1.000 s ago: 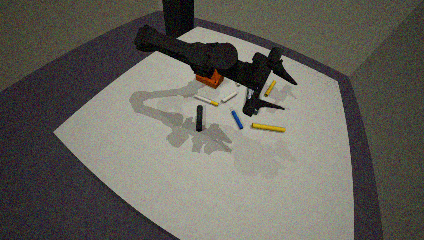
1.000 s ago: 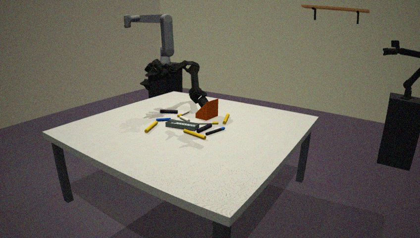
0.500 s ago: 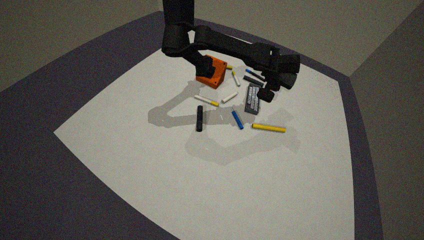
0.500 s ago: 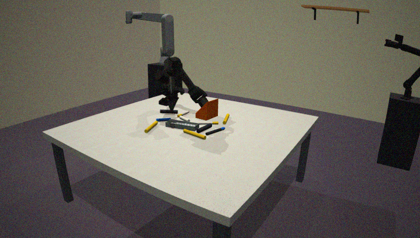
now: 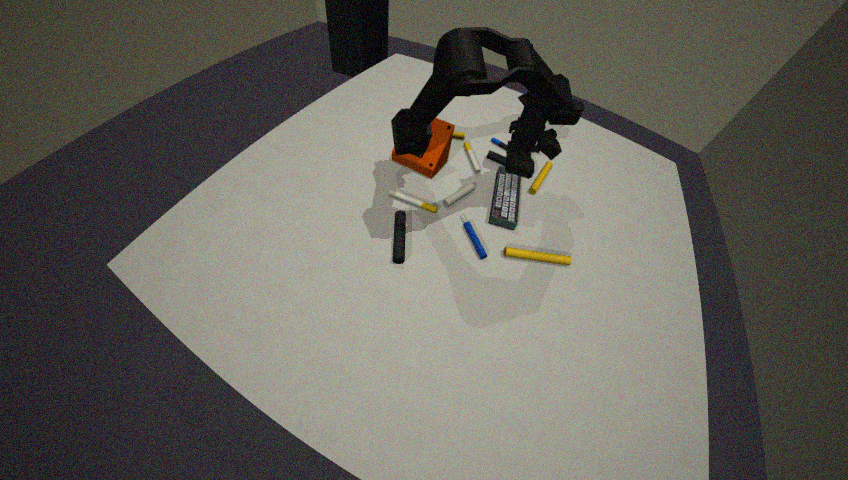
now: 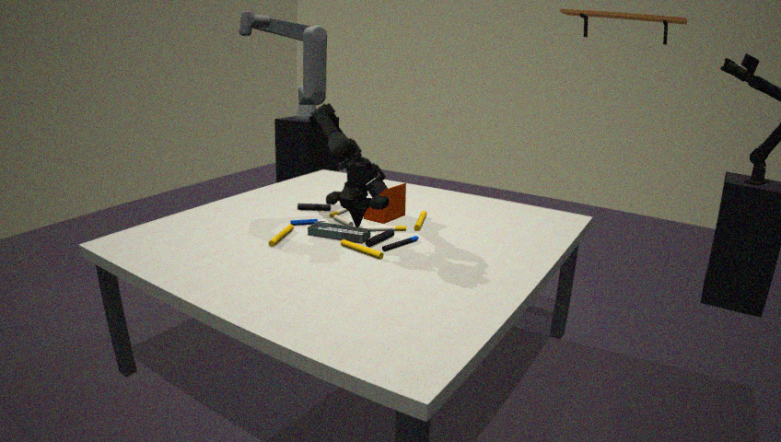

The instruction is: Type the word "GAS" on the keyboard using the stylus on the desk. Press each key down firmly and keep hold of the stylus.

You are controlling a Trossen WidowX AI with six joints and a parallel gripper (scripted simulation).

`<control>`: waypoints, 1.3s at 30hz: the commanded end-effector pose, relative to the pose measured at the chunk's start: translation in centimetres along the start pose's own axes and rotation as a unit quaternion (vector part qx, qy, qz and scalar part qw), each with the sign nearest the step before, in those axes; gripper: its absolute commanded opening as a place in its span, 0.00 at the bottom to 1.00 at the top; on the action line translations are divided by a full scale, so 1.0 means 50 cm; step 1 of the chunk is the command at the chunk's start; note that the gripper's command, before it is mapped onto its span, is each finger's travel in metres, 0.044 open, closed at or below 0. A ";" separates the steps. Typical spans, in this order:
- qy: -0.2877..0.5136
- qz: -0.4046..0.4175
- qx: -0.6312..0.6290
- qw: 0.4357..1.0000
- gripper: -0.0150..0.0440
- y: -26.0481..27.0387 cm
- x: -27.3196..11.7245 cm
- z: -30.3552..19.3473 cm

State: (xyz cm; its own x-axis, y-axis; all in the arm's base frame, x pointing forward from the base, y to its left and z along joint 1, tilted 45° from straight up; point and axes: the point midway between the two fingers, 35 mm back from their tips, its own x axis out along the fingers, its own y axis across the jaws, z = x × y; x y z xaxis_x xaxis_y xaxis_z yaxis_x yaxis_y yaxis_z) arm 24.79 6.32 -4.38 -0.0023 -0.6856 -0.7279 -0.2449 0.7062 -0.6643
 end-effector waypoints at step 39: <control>-0.001 -0.014 0.002 1.000 0.25 -0.245 -0.009 0.001</control>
State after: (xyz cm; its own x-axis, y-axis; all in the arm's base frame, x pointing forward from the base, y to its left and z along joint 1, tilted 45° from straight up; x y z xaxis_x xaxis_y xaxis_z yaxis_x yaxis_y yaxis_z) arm 28.03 -2.00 4.00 0.0048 -0.7014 -0.7128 -0.2344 0.6921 -0.6827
